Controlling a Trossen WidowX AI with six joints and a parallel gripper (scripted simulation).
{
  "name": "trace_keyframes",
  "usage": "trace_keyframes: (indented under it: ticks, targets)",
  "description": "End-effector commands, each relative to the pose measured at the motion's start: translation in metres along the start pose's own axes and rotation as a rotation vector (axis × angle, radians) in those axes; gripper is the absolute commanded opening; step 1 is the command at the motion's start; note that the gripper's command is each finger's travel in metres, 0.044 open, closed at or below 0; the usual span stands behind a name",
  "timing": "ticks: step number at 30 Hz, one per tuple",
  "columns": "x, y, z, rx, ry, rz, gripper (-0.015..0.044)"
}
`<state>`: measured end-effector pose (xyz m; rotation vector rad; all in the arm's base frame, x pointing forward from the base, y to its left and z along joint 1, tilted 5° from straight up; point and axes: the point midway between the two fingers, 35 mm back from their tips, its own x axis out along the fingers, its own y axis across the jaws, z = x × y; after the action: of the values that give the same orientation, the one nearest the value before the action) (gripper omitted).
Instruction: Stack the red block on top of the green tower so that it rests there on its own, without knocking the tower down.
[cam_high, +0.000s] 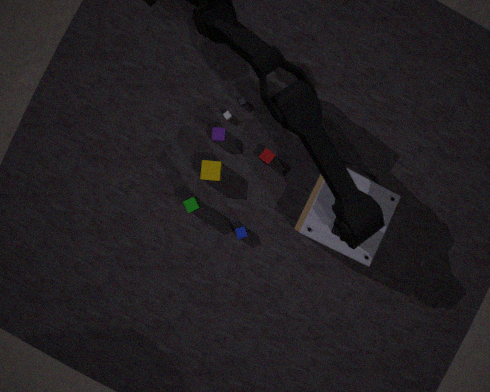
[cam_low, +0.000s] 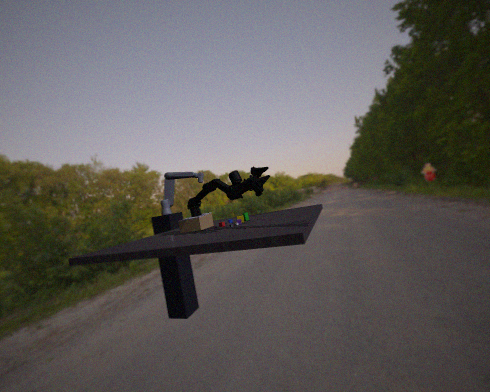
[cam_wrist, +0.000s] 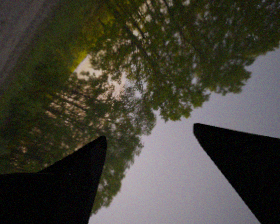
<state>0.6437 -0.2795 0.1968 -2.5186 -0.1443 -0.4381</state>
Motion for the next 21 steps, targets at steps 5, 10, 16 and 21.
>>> trace_keyframes:
  ticks: [5,10,16,21]
  targets:
    - [0.002,0.0,0.008,0.193,-0.051,0.087,0.044]
    - [-0.003,-0.003,0.023,0.46,-0.108,0.229,0.044]
    - [-0.019,-0.009,0.043,0.762,-0.147,0.422,0.044]
    - [-0.042,-0.017,0.061,0.994,-0.151,0.602,0.044]
